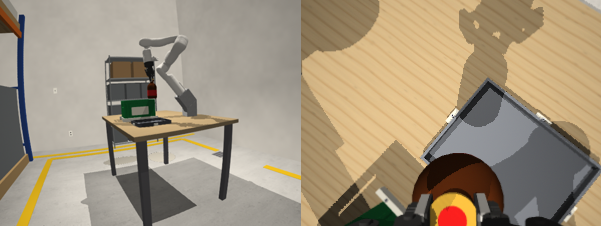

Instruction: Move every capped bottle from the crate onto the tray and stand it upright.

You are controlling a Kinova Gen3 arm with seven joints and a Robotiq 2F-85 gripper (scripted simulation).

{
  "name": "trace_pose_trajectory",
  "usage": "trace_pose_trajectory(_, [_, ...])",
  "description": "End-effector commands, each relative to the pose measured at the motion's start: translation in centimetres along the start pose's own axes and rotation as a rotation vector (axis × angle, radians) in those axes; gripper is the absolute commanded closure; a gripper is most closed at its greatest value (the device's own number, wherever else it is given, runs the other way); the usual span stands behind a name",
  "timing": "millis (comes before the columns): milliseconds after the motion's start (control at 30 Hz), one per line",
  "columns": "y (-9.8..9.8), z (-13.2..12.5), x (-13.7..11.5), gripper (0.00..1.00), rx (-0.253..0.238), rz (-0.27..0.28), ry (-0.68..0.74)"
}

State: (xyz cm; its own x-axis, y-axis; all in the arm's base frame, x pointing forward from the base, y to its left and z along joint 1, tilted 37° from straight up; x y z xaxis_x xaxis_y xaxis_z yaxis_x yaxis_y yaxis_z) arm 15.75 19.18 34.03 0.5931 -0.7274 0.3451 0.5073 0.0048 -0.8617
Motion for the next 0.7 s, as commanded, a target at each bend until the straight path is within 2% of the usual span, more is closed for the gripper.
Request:
trace_pose_trajectory(0, [0.1,0.5,-0.8,1.0,-0.001,-0.004,-0.007])
trace_pose_trajectory(667, [0.3,2.1,-3.5,1.0,-0.002,-0.005,-0.008])
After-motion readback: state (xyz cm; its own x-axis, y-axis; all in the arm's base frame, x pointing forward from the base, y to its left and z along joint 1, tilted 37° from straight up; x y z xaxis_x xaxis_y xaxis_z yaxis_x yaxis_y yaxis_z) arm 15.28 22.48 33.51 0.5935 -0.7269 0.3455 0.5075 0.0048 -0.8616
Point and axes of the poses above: the point where the finger pads meet when closed, its own y axis out along the fingers, its own z axis across the jaws, x = y × z, the point moved 7 cm from there along -y, back along the fingers, and after that the axes turned 7 degrees about y, right-handed, at the moved point
